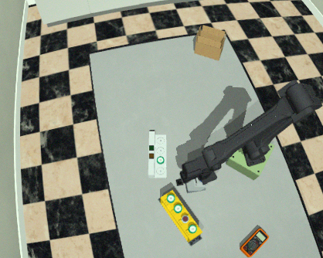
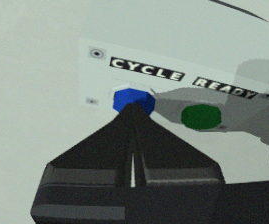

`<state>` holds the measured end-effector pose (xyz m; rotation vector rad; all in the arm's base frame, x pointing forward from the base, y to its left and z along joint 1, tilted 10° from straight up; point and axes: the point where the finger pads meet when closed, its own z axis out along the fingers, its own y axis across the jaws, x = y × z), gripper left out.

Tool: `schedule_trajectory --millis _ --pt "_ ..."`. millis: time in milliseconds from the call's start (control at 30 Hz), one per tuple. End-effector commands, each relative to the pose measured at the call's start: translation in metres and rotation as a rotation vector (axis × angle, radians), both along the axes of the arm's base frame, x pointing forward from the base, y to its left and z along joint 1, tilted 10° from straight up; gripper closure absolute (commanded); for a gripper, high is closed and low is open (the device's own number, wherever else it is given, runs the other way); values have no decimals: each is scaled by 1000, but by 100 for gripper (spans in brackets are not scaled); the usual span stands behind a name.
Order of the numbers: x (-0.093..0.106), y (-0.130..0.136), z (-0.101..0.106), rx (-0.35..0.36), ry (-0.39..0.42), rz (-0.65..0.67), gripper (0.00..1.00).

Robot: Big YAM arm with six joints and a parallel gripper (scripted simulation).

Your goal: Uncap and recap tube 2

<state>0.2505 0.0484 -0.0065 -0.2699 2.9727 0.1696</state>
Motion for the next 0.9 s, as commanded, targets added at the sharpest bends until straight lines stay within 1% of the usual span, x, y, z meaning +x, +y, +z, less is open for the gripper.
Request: schedule_trajectory --millis 0,133,167,267,533,867 --pt "-3 2 -7 -3 13 0 100" --pt "-3 2 -9 -3 13 -1 100" --pt "0 2 -8 -2 7 -2 100" --pt "-3 2 -11 -3 13 0 100" --pt "-2 4 -16 -1 13 3 100" --pt "-2 3 -16 -1 13 3 100"
